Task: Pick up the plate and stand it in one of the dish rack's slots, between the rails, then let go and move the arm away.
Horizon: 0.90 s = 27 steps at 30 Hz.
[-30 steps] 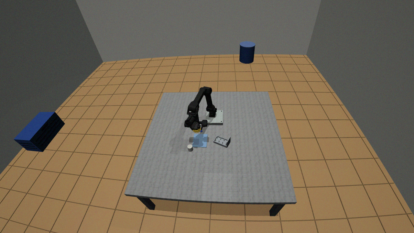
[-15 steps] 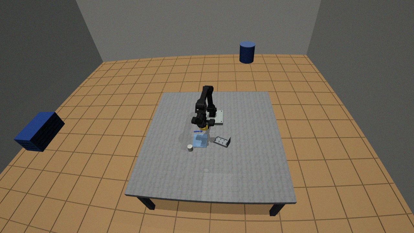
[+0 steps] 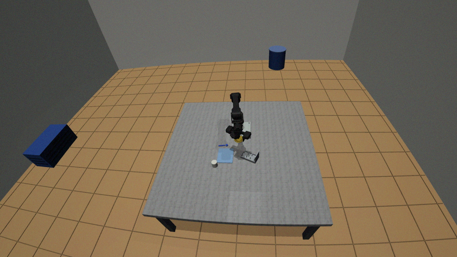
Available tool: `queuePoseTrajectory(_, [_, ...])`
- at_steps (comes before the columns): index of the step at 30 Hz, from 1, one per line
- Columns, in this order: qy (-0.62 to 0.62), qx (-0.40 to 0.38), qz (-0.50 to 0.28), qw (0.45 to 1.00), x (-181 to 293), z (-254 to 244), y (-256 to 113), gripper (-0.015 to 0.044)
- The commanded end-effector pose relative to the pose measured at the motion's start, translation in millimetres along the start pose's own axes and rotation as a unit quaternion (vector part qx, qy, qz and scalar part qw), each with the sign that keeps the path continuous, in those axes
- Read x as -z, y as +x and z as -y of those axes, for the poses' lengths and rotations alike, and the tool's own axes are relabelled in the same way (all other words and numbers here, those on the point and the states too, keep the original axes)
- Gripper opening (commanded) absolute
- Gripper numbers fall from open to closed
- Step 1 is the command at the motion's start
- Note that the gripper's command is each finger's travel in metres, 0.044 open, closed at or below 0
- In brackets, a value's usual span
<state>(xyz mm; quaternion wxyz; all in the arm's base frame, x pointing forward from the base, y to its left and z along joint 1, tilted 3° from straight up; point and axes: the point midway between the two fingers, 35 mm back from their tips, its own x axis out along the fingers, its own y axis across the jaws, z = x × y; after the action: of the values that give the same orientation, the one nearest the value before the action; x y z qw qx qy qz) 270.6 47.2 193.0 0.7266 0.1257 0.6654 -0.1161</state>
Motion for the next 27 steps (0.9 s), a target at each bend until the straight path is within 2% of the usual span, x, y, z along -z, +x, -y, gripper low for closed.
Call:
queuePoseTrajectory(1, [-0.007,-0.024,-0.003,1.000,-3.9,-6.7,10.6,0.0000])
queuePoseTrajectory(14, [-0.085,-0.179,0.021,0.980,-36.4,-37.3,62.8,0.0000])
queuePoseTrajectory(27, [-0.177,-0.315,0.091,0.928,-58.5,-51.2,98.8,0.0000])
